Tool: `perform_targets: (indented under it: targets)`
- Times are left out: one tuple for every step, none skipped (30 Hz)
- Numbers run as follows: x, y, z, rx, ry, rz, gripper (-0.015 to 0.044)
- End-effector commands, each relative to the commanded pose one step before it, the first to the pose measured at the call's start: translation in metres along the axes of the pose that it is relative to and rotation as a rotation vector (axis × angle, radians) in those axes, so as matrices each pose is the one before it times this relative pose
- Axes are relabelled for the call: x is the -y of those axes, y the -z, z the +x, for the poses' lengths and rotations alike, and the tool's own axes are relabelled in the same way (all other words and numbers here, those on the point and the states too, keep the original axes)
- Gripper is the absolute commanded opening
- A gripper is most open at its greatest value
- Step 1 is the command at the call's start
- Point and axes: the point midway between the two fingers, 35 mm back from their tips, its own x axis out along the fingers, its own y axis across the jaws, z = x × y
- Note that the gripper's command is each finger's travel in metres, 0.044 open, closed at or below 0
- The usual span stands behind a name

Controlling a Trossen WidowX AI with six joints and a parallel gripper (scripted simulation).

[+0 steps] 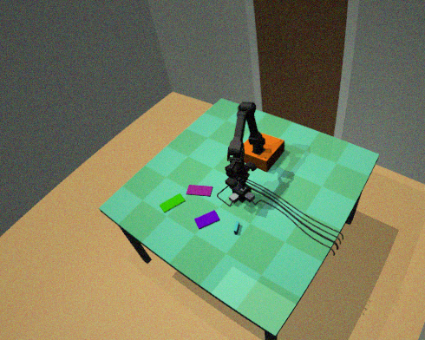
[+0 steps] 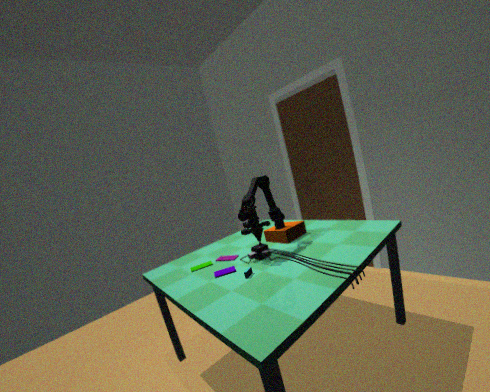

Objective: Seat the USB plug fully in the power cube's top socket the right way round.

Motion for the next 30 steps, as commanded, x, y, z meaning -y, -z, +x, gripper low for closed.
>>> perform_targets:
  targets:
    - [0.00004, 0.00023, 0.00099, -0.00212, 0.00083, -0.0035, 0.0000]
    - [0.00000, -0.00001, 0.00012, 0.00000, 0.00000, 0.0000, 0.0000]
    - [0.00000, -0.00001, 0.00012, 0.00000, 0.00000, 0.0000, 0.0000]
    - [0.00000, -0.00001, 0.00012, 0.00000, 0.00000, 0.0000, 0.0000]
    - [0.00000, -0.00001, 0.00012, 0.00000, 0.00000, 0.0000, 0.0000]
    - [0.00000, -0.00001, 0.00012, 0.00000, 0.00000, 0.0000, 0.0000]
    - [0.00000, -0.00001, 0.00012, 0.00000, 0.00000, 0.0000, 0.0000]
    - [0.00000, -0.00001, 0.00012, 0.00000, 0.00000, 0.0000, 0.0000]
    - [0.00000, -0.00001, 0.00012, 0.00000, 0.00000, 0.0000, 0.0000]
    - [0.00000, -0.00001, 0.00012, 0.00000, 0.00000, 0.0000, 0.0000]
    - [0.00000, -0.00001, 0.00012, 0.00000, 0.00000, 0.0000, 0.0000]
    - [0.00000, -0.00001, 0.00012, 0.00000, 0.00000, 0.0000, 0.0000]
    - [0.00000, -0.00001, 0.00012, 0.00000, 0.00000, 0.0000, 0.0000]
    - [0.00000, -0.00001, 0.00012, 0.00000, 0.00000, 0.0000, 0.0000]
    - [0.00000, -0.00001, 0.00012, 0.00000, 0.00000, 0.0000, 0.0000]
    - [0.00000, -0.00001, 0.00012, 0.00000, 0.00000, 0.0000, 0.0000]
    - [0.00000, -0.00001, 0.00012, 0.00000, 0.00000, 0.0000, 0.0000]
    - [0.00000, -0.00001, 0.00012, 0.00000, 0.00000, 0.0000, 0.0000]
    - [0.00000, -0.00001, 0.00012, 0.00000, 0.00000, 0.0000, 0.0000]
    - [0.00000, -0.00001, 0.00012, 0.00000, 0.00000, 0.0000, 0.0000]
    - [0.00000, -0.00001, 0.00012, 0.00000, 0.00000, 0.0000, 0.0000]
    - [0.00000, -0.00001, 0.00012, 0.00000, 0.00000, 0.0000, 0.0000]
    - [0.00000, -0.00001, 0.00012, 0.00000, 0.00000, 0.0000, 0.0000]
    - [0.00000, -0.00001, 0.00012, 0.00000, 0.00000, 0.0000, 0.0000]
    - [0.00000, -0.00001, 0.00012, 0.00000, 0.00000, 0.0000, 0.0000]
    - [0.00000, -0.00001, 0.00012, 0.00000, 0.00000, 0.0000, 0.0000]
    - [0.00000, -0.00001, 0.00012, 0.00000, 0.00000, 0.0000, 0.0000]
    - [0.00000, -0.00001, 0.00012, 0.00000, 0.00000, 0.0000, 0.0000]
    - [0.00000, -0.00001, 0.00012, 0.00000, 0.00000, 0.0000, 0.0000]
    - [0.00000, -0.00001, 0.00012, 0.00000, 0.00000, 0.0000, 0.0000]
